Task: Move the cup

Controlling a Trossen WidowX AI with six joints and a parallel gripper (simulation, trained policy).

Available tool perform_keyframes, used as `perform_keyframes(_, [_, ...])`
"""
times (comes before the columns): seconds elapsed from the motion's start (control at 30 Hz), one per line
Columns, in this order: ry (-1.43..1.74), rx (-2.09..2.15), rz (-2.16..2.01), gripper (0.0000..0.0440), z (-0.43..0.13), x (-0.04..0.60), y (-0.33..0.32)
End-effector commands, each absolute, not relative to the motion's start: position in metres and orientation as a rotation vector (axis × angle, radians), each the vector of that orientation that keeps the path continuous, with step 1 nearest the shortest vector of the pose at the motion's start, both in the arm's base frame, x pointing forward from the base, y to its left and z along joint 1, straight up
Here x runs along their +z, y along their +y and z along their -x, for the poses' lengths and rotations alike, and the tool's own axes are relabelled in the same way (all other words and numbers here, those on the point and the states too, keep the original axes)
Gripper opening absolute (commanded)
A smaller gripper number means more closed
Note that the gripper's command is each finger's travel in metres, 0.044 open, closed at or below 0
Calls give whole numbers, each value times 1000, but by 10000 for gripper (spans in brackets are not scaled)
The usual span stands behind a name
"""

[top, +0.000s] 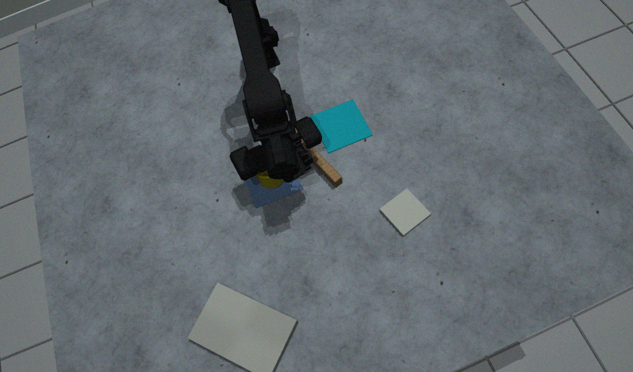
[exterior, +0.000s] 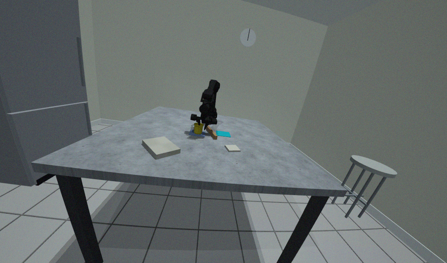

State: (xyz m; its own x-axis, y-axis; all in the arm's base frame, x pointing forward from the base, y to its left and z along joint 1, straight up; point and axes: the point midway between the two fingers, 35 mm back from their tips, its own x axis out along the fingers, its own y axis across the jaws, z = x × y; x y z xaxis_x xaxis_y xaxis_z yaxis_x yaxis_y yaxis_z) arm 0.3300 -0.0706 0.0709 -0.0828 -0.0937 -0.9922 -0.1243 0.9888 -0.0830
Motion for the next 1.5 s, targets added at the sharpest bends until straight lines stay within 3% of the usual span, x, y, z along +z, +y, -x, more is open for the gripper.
perform_keyframes(0.0, [1669,70,191,126,-327,60,-70])
perform_keyframes(0.17, [1682,128,244,10,-324,56,-72])
perform_keyframes(0.2, [1683,139,251,4,-324,57,-71])
perform_keyframes(1.47, [1531,332,416,0,-332,133,6])
